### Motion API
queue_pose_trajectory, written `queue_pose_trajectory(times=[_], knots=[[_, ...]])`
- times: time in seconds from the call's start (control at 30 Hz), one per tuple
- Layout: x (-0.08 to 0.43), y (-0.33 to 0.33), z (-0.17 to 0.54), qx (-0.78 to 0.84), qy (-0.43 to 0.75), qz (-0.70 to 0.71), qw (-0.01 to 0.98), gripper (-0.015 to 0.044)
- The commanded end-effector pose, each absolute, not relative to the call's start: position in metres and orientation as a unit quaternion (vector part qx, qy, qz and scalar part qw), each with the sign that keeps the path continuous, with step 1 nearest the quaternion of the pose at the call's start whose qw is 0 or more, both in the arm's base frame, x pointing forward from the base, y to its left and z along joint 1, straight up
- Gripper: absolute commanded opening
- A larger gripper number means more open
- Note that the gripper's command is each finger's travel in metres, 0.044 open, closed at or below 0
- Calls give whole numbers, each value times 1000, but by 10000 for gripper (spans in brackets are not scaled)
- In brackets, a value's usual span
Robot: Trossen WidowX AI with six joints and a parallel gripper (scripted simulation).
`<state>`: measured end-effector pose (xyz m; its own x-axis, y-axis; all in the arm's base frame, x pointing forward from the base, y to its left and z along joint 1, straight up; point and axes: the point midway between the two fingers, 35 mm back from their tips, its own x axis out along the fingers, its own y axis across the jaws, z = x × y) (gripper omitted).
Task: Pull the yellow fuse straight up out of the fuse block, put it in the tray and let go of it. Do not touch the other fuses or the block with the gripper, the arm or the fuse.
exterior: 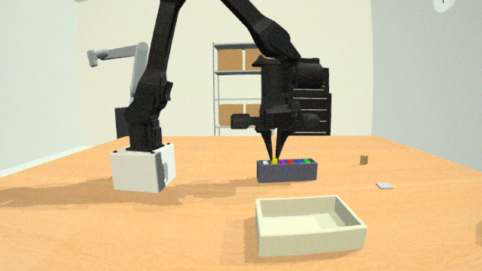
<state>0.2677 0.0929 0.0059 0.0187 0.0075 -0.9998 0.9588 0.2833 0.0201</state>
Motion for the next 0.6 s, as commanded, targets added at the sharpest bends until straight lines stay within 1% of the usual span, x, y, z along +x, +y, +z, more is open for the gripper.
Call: queue_pose_trajectory(times=[0.0,0.57], knots=[[270,93,10,431,561,-416,571,0],[269,93,18,431,560,-417,571,0]])
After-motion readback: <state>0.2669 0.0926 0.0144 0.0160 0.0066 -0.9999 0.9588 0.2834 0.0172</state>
